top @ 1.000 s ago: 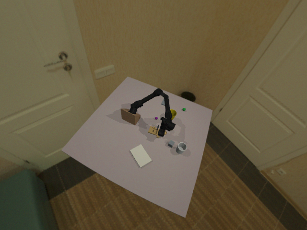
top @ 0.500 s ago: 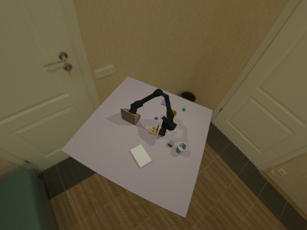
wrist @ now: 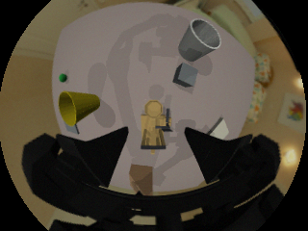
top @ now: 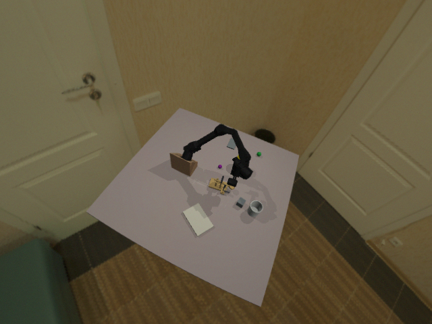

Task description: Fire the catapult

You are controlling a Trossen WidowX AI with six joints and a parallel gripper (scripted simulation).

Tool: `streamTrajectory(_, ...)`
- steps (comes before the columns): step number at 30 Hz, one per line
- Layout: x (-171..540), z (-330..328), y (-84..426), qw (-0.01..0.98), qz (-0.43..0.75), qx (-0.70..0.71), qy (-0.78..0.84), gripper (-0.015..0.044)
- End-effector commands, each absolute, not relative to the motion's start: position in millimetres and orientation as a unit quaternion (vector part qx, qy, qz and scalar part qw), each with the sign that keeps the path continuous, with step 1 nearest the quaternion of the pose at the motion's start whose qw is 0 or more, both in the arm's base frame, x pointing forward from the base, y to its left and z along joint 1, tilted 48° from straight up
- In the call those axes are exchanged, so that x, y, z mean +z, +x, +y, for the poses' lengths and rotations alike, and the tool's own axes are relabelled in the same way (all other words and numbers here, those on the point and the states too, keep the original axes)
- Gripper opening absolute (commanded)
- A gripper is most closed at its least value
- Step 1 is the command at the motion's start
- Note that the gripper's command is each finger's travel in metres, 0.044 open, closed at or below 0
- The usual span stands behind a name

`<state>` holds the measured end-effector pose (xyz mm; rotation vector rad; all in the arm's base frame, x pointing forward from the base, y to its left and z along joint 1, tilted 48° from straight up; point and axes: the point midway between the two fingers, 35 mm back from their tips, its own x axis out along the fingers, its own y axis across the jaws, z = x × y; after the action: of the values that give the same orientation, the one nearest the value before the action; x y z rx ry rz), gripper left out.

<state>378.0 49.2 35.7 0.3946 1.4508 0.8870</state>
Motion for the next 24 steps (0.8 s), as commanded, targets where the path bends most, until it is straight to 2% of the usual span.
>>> streamTrajectory(1, 64.0, 19.0, 381.0, 0.650, 0.632, 0.388, 0.170, 0.0440)
streamTrajectory(2, 43.7, 38.6, 379.4, 0.647, 0.634, 0.387, 0.174, 0.0440)
streamTrajectory(15, 13.9, 30.5, 270.7, 0.641, 0.637, 0.391, 0.175, 0.0440)
streamTrajectory(20, 10.4, 32.6, 264.3, 0.641, 0.637, 0.391, 0.175, 0.0440)
streamTrajectory(24, -18.1, 61.4, 259.2, 0.641, 0.637, 0.391, 0.175, 0.0440)
